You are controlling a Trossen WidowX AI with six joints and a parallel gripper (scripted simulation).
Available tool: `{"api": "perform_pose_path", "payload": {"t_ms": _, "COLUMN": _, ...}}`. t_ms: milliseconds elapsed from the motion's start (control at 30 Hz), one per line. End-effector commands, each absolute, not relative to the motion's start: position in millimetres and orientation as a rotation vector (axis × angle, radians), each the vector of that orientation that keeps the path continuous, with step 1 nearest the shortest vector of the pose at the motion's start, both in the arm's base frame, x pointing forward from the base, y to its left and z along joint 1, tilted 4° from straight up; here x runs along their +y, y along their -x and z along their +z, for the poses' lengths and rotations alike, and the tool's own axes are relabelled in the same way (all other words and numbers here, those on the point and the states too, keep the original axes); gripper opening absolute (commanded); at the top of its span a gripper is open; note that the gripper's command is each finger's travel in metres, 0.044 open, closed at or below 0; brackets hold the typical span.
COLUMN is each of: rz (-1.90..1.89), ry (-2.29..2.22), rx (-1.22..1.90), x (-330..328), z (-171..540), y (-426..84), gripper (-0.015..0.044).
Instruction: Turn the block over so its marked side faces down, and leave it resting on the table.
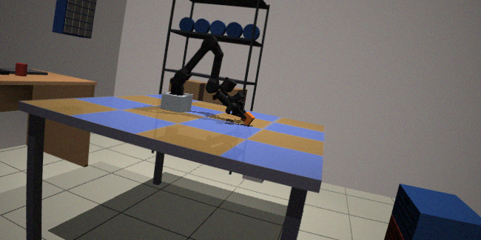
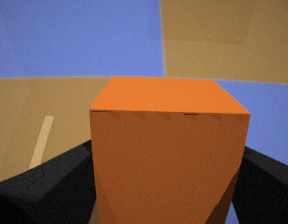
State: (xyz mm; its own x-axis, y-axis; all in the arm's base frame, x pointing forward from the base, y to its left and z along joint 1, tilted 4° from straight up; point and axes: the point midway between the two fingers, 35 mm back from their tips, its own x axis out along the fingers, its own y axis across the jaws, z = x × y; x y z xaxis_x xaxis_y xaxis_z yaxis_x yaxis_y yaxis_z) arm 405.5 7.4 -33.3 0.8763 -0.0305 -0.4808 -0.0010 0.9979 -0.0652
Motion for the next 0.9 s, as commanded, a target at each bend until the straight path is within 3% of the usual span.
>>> {"api": "perform_pose_path", "payload": {"t_ms": 0, "rz": -0.01, "ry": 0.066, "rx": 0.495, "x": 8.1, "z": -31.9, "y": -406.1, "gripper": 0.0131}}
{"api": "perform_pose_path", "payload": {"t_ms": 400, "rz": -0.01, "ry": 0.066, "rx": 0.495, "x": 8.1, "z": -31.9, "y": -406.1, "gripper": 0.044}}
{"api": "perform_pose_path", "payload": {"t_ms": 867, "rz": -0.01, "ry": 0.066, "rx": 0.495, "x": 8.1, "z": -31.9, "y": -406.1, "gripper": 0.044}}
